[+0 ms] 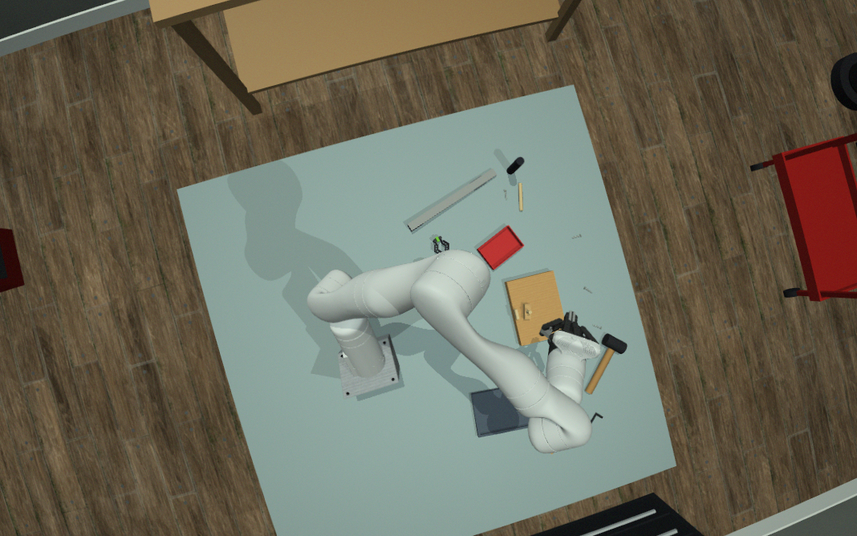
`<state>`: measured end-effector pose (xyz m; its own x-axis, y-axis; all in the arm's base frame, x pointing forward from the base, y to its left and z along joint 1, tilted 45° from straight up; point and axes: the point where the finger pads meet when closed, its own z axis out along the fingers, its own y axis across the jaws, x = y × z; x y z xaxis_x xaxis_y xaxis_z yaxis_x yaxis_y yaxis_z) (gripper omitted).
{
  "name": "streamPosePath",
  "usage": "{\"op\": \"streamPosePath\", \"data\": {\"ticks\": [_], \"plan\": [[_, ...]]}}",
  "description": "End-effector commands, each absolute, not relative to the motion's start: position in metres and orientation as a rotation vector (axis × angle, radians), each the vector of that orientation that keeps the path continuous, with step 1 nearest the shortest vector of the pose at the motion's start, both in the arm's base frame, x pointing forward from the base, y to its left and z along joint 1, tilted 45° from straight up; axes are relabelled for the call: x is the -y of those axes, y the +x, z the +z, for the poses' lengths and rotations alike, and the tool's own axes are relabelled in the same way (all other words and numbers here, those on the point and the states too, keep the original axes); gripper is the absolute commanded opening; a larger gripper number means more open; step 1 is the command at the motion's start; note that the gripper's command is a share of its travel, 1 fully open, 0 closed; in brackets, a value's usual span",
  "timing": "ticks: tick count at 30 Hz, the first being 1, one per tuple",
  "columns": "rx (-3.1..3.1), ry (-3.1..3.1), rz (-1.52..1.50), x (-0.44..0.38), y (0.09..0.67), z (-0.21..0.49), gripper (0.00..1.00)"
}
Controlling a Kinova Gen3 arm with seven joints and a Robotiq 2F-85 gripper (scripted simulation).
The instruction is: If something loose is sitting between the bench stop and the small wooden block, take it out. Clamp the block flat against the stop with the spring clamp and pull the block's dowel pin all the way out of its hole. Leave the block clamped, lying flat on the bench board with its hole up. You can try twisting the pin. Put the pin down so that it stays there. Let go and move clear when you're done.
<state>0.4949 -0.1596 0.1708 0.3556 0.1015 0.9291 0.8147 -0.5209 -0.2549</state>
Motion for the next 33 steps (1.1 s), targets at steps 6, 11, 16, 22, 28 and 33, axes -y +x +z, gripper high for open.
{"op": "streamPosePath", "data": {"ticks": [6,11,16,22,28,33], "plan": [[0.768,-1.894,-1.15,0.151,0.496,0.16,0.1],[0.741,-1.907,-1.103,0.144,0.497,0.154,0.1],[0.723,-1.918,-1.069,0.14,0.499,0.149,0.1],[0.674,-1.944,-0.985,0.128,0.5,0.137,0.1],[0.617,-1.975,-0.886,0.114,0.501,0.124,0.1],[0.587,-1.993,-0.833,0.107,0.502,0.116,0.1]]}}
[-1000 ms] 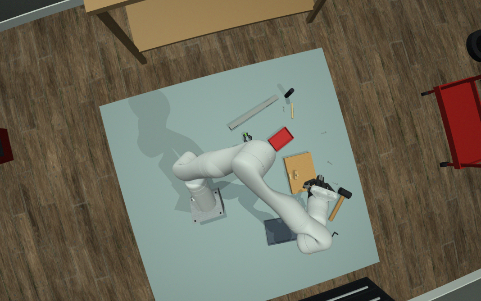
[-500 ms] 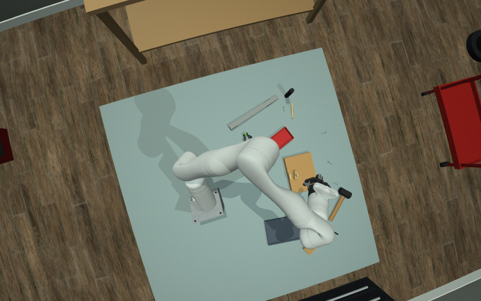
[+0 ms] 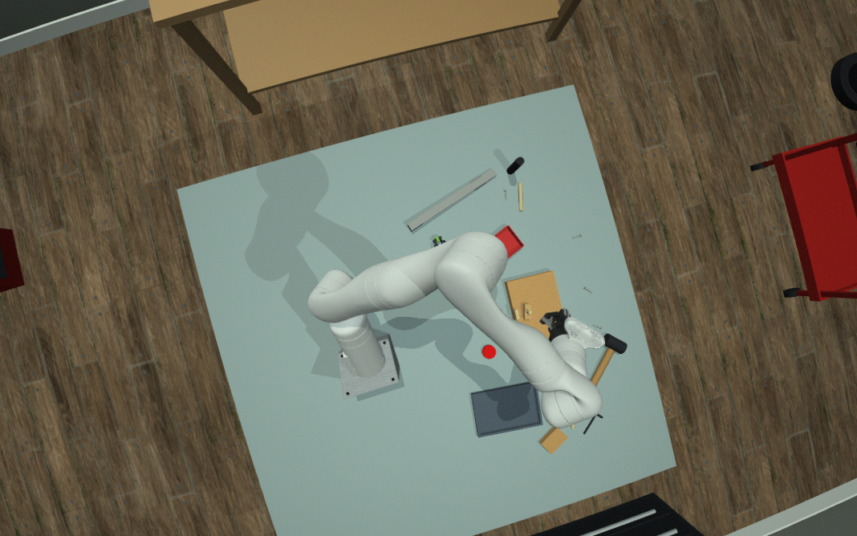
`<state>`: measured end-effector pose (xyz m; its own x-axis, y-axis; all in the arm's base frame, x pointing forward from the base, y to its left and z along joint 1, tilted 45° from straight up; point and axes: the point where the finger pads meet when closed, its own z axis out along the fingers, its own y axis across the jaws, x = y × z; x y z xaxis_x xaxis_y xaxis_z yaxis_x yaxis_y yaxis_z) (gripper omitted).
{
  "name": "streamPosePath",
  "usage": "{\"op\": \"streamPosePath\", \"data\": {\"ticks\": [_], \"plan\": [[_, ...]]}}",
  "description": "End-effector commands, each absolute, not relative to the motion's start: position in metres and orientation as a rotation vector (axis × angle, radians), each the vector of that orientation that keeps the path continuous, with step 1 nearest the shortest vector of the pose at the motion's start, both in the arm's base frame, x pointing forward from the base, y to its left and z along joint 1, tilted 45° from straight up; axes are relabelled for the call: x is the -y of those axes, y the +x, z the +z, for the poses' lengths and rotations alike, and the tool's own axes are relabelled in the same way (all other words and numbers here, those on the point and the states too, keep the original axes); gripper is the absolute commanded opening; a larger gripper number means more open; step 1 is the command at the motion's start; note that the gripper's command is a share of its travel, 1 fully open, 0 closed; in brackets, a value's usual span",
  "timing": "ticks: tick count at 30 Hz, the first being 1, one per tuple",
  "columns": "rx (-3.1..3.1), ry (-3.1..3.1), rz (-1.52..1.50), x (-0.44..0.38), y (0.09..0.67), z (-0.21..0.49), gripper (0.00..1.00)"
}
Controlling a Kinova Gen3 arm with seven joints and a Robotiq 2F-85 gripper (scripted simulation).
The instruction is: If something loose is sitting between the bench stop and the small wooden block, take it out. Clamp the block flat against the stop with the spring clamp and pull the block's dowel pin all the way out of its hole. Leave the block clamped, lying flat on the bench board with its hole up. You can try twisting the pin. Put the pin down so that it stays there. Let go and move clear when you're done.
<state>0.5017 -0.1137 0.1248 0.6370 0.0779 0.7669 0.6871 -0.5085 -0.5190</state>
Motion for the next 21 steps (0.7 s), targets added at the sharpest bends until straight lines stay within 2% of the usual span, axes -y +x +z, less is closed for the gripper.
{"op": "streamPosePath", "data": {"ticks": [1,21], "plan": [[0.575,-1.999,-0.814,0.104,0.502,0.114,0.1],[0.356,-2.128,-0.456,0.058,0.499,0.064,0.1]]}}
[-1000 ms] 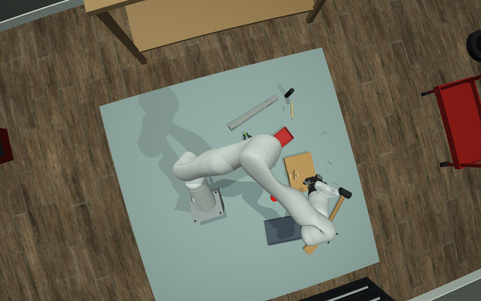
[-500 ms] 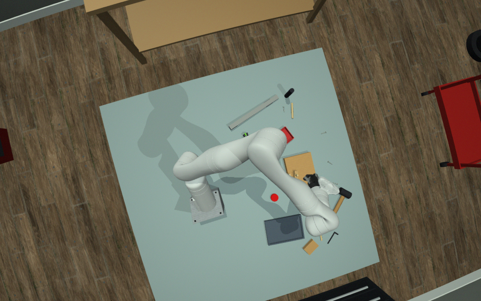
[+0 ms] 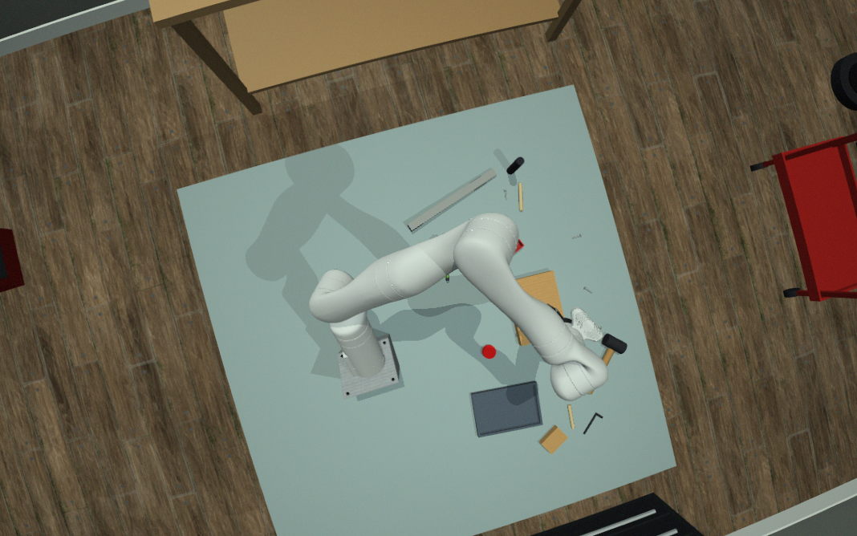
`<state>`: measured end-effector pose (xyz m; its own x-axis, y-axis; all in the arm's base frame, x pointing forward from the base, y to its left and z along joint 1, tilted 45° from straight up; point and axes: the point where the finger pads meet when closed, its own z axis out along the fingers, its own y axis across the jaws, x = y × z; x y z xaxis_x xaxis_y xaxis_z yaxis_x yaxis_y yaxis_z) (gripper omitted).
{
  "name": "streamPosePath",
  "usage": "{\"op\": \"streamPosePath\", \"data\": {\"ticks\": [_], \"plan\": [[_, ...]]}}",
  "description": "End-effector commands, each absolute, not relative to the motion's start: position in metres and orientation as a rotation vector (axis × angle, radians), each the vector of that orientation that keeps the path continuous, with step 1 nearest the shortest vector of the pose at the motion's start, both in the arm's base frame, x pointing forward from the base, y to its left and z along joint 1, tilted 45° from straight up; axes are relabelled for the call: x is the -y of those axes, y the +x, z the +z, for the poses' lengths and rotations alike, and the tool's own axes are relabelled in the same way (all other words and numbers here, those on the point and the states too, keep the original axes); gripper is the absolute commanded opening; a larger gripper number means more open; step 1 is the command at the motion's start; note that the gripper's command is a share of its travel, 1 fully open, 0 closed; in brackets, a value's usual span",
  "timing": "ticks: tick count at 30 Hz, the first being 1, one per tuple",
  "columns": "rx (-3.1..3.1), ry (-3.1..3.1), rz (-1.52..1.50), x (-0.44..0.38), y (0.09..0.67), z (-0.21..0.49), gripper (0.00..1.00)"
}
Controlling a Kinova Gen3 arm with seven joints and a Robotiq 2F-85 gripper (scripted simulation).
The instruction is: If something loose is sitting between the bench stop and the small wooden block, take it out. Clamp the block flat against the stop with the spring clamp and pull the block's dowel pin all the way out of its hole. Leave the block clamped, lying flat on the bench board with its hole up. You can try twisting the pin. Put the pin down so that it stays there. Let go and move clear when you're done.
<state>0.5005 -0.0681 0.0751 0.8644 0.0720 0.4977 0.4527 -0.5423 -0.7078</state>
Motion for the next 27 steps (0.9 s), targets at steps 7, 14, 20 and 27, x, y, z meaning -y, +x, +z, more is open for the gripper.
{"op": "streamPosePath", "data": {"ticks": [7,14,20,27], "plan": [[0.271,-2.179,-0.326,0.041,0.496,0.046,0.1],[0.215,-2.211,-0.243,0.03,0.494,0.034,0.1],[0.149,-2.25,-0.154,0.018,0.49,0.022,0.1],[0.085,-2.288,-0.07,0.007,0.487,0.01,0.1]]}}
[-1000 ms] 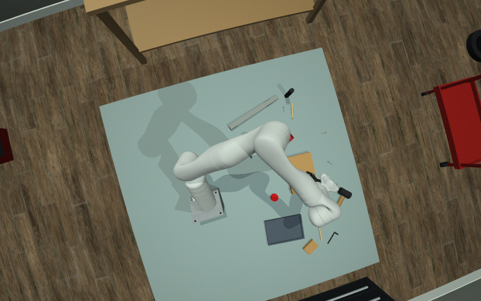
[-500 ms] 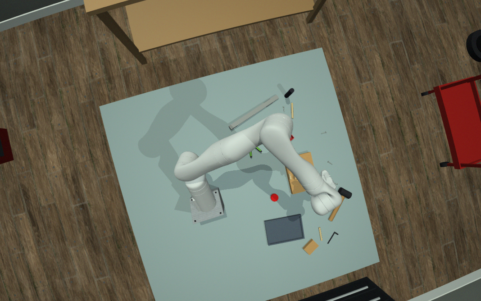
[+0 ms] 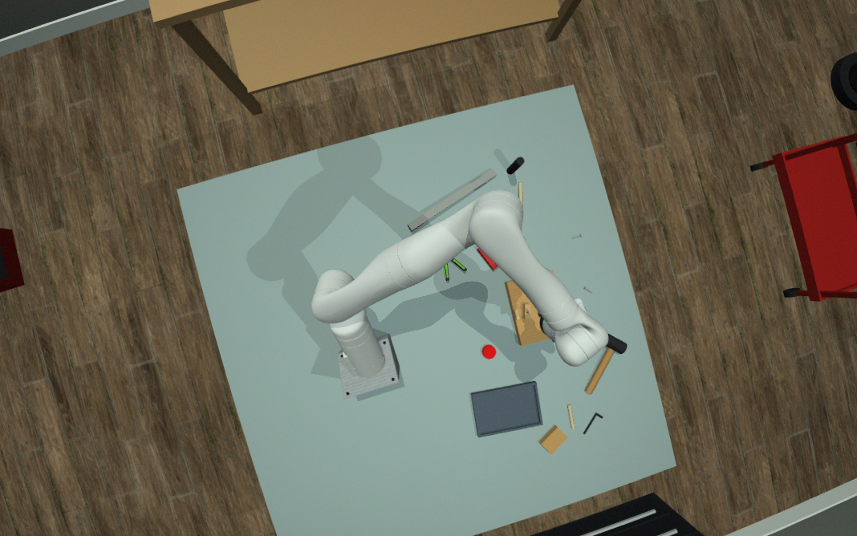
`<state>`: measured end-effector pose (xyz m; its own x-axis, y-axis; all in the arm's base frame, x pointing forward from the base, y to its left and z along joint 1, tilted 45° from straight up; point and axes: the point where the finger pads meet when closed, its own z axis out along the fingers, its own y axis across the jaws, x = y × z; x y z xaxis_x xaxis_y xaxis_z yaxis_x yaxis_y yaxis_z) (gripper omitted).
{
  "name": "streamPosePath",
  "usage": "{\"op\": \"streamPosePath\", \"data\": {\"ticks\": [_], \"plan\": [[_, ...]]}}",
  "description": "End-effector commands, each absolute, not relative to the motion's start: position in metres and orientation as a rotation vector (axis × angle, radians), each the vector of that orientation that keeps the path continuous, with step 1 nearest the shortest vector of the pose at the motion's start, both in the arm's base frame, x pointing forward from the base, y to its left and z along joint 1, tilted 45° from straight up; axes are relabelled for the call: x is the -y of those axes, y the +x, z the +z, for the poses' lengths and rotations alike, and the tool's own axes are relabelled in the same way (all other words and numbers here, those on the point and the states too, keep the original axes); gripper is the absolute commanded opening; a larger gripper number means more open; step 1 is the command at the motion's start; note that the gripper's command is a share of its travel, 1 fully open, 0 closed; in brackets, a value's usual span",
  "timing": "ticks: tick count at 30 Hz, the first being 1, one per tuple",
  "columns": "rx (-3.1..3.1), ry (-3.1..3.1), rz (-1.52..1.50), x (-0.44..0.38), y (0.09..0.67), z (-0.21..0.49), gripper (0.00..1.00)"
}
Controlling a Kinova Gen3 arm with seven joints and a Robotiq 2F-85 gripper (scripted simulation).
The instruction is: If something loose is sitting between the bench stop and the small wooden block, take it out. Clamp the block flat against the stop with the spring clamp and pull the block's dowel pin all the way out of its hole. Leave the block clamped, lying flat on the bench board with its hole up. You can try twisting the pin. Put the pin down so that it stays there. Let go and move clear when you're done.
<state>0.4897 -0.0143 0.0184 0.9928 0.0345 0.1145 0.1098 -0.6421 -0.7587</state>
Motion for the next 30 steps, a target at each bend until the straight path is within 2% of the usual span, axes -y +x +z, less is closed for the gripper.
{"op": "streamPosePath", "data": {"ticks": [1,30], "plan": [[0.085,-2.288,-0.07,0.007,0.487,0.01,0.1],[-0.033,-2.357,0.054,-0.006,0.482,-0.007,0.1]]}}
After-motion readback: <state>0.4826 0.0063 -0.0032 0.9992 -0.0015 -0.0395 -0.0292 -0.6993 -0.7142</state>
